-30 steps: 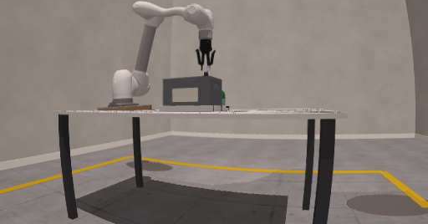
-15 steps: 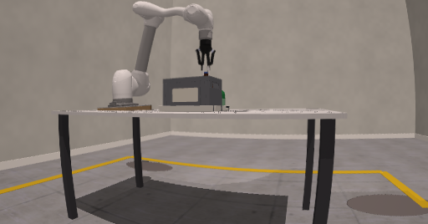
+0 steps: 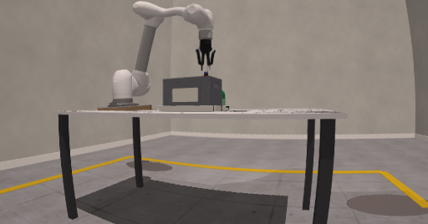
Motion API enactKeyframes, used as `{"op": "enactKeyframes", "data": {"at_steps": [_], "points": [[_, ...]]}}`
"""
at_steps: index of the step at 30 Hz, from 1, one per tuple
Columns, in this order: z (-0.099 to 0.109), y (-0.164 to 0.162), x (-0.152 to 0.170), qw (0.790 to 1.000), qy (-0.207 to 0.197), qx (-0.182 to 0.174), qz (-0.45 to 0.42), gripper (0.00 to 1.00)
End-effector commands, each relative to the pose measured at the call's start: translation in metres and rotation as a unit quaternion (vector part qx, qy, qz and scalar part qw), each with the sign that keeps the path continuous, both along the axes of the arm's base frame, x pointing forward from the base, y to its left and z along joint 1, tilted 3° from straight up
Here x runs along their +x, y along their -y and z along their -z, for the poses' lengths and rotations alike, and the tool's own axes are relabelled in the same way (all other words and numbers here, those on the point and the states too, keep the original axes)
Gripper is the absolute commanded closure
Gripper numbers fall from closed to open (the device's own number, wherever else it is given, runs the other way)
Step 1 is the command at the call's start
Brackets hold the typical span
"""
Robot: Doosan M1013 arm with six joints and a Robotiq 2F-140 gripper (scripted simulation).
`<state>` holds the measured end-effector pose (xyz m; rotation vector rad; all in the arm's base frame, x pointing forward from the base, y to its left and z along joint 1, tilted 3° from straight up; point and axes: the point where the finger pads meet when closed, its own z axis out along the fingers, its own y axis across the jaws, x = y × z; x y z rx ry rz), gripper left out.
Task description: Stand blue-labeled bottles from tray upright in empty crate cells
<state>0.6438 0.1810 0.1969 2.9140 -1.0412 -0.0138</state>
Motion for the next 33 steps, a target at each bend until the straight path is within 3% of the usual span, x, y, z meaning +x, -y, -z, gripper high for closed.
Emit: {"op": "enactKeyframes", "data": {"at_steps": [1, 33], "points": [[0.000, 0.000, 0.000, 1.000, 0.000, 0.000, 0.000, 1.00], [-0.024, -0.001, 0.001, 1.000, 0.000, 0.000, 0.000, 1.00]]}}
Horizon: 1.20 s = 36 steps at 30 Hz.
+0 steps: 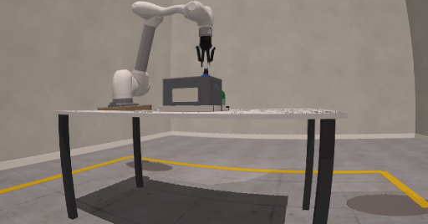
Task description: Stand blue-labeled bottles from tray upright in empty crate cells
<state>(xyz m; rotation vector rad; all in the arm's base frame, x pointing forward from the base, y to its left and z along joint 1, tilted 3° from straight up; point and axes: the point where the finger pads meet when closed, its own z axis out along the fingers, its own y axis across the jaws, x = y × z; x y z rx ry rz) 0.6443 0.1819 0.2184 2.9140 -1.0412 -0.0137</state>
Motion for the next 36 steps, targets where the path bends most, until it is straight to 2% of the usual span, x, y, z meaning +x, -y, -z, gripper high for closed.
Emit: {"op": "enactKeyframes", "data": {"at_steps": [1, 18, 36], "points": [[-0.003, 0.000, 0.000, 1.000, 0.000, 0.000, 0.000, 1.00], [-0.017, -0.001, 0.000, 1.000, 0.000, 0.000, 0.000, 1.00], [-0.018, -0.001, 0.000, 1.000, 0.000, 0.000, 0.000, 1.00]]}}
